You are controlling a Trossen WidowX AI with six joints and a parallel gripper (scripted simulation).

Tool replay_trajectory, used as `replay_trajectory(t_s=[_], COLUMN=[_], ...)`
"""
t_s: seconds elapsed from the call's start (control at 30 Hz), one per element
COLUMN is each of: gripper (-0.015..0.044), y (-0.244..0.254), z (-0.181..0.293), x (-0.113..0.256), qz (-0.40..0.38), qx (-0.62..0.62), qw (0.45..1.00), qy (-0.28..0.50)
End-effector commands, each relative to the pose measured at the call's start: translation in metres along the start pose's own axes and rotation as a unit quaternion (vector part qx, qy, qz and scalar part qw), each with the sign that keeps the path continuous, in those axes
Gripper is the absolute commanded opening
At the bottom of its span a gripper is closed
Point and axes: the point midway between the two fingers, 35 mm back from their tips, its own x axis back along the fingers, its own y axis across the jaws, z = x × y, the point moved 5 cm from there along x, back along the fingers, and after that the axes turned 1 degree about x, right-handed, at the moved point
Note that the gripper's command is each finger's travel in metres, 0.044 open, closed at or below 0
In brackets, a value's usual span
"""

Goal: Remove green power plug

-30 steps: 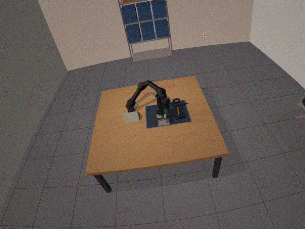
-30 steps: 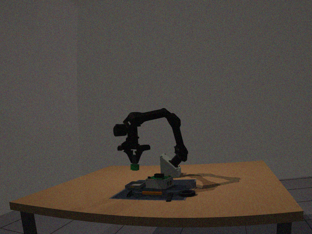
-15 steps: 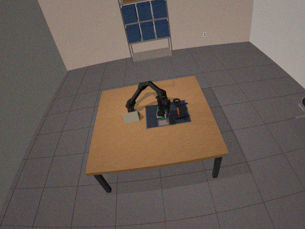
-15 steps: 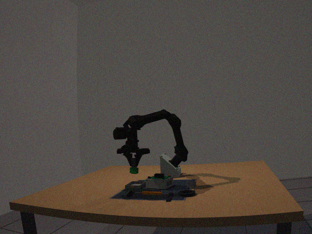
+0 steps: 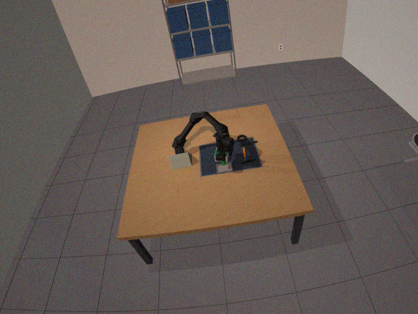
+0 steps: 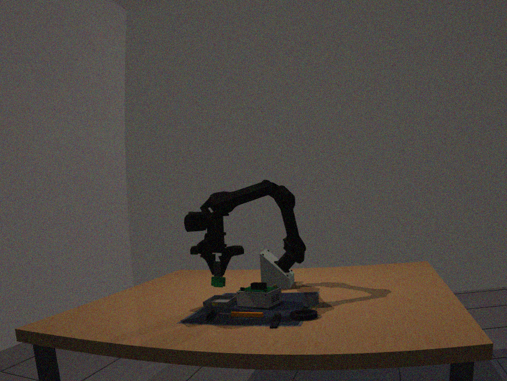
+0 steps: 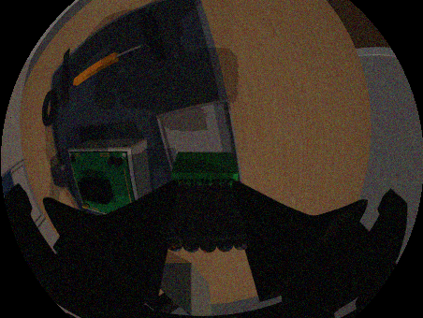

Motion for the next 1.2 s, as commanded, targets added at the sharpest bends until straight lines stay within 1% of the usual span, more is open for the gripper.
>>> replay_trajectory(t_s=[0.0,1.17], gripper=[0.0,0.0], y=[0.0,0.001], z=[0.001,0.002], x=[-0.007,-0.063], qz=[-0.004,-0.005], qx=[-0.004,-0.004], qw=[1.0,1.0], qy=[0.002,0.002])
